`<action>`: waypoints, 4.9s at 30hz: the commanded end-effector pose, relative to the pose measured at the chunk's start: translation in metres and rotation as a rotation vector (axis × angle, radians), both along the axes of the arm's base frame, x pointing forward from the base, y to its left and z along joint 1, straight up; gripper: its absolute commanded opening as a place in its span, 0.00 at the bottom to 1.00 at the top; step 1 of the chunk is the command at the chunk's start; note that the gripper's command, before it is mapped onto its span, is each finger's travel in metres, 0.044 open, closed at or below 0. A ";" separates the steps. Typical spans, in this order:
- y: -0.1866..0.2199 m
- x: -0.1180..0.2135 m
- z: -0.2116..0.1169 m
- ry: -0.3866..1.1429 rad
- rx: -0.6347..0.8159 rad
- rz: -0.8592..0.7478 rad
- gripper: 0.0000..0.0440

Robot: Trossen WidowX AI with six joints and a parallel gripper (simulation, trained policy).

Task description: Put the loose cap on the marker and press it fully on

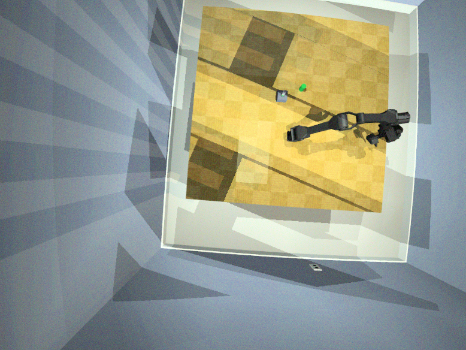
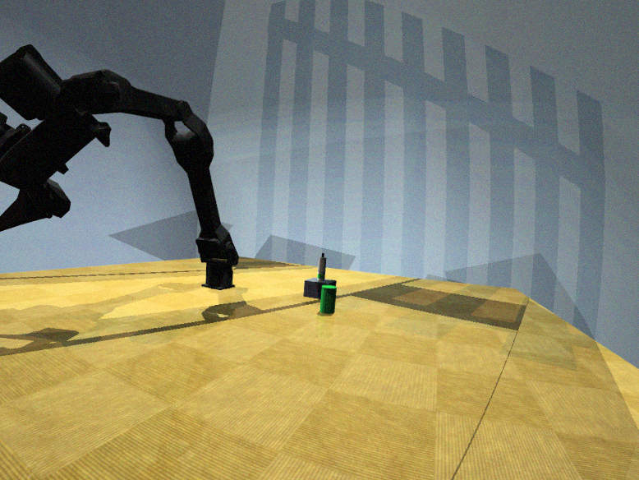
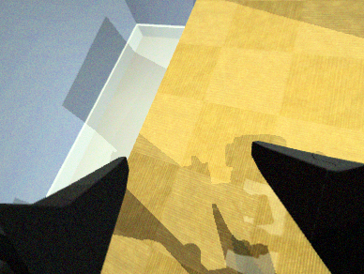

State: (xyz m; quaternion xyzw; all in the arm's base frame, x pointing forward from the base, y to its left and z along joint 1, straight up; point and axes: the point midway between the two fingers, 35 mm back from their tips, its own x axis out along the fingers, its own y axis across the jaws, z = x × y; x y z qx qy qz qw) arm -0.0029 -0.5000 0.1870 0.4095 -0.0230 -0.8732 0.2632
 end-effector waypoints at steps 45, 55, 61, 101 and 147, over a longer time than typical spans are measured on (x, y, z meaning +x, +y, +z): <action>0.057 0.149 -0.032 -0.288 -0.005 0.059 0.57; 0.075 0.178 -0.037 -0.349 0.008 0.060 0.60; 0.086 0.195 -0.040 -0.386 0.018 0.058 0.61; 0.182 0.296 -0.055 -0.579 0.143 0.018 0.69; 0.326 0.345 -0.063 -0.618 0.380 -0.071 0.70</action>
